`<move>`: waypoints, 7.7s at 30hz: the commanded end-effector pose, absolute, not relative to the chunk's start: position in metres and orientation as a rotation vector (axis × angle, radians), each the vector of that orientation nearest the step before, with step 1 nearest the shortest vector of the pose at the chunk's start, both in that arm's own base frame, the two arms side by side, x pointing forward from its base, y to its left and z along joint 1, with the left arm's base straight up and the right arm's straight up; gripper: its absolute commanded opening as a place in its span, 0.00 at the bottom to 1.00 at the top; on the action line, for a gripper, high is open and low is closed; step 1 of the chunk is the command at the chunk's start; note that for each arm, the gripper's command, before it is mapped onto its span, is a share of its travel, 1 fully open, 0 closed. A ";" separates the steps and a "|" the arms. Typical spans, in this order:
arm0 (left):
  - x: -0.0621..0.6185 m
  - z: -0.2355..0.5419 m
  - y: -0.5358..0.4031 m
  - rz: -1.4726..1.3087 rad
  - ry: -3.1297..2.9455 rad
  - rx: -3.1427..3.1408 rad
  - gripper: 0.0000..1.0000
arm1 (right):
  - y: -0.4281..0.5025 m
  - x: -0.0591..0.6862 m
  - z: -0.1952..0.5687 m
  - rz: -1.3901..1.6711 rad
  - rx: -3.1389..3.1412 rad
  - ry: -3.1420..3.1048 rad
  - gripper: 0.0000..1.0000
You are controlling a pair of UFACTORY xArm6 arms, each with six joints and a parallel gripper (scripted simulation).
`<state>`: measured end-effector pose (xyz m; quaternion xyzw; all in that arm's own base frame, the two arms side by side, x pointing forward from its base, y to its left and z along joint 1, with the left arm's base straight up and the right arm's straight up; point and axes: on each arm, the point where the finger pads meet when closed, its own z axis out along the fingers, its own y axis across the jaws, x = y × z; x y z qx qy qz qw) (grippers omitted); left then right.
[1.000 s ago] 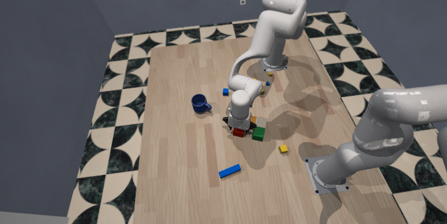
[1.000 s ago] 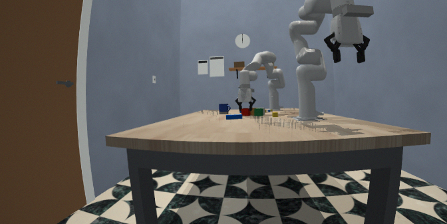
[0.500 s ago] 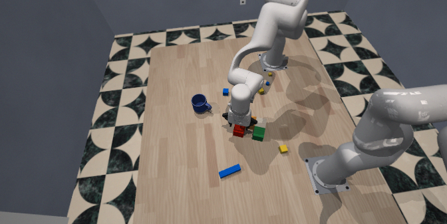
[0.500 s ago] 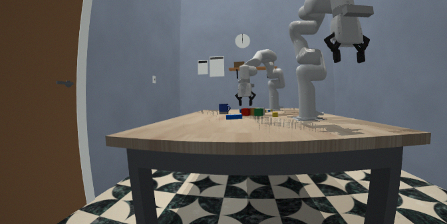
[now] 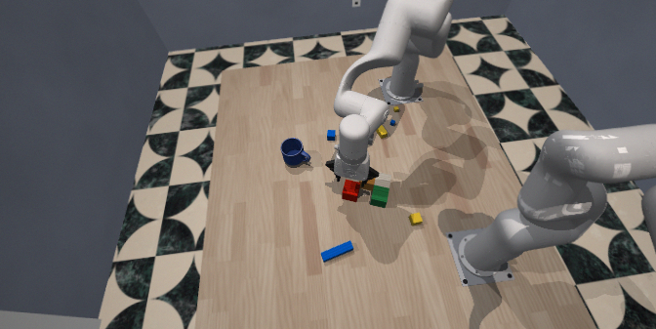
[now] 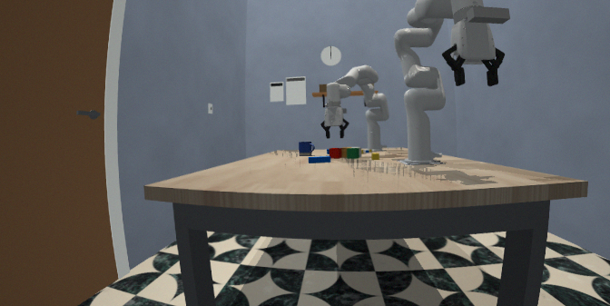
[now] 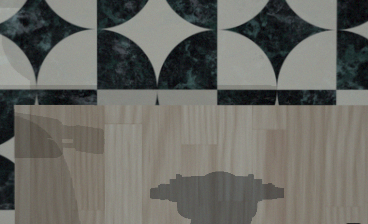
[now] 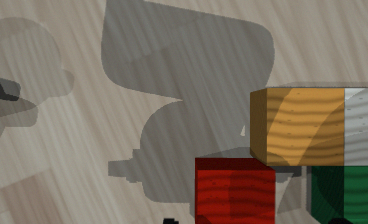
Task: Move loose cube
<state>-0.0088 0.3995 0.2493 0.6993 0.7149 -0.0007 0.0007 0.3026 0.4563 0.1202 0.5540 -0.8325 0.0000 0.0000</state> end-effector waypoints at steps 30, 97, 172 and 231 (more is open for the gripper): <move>-0.009 0.250 0.400 0.000 2.246 2.197 1.00 | 0.457 0.303 0.131 -0.001 1.742 -2.617 0.00; -0.009 0.250 0.400 0.000 2.246 2.197 1.00 | 0.452 0.315 0.131 -0.002 0.686 -3.067 0.00; -0.009 0.250 0.400 0.000 2.246 2.197 1.00 | 0.438 0.347 0.131 -0.003 -2.283 -2.158 0.00; -0.009 0.250 0.400 0.000 2.246 2.197 1.00 | 0.435 0.353 0.128 -0.003 -2.615 -1.740 0.00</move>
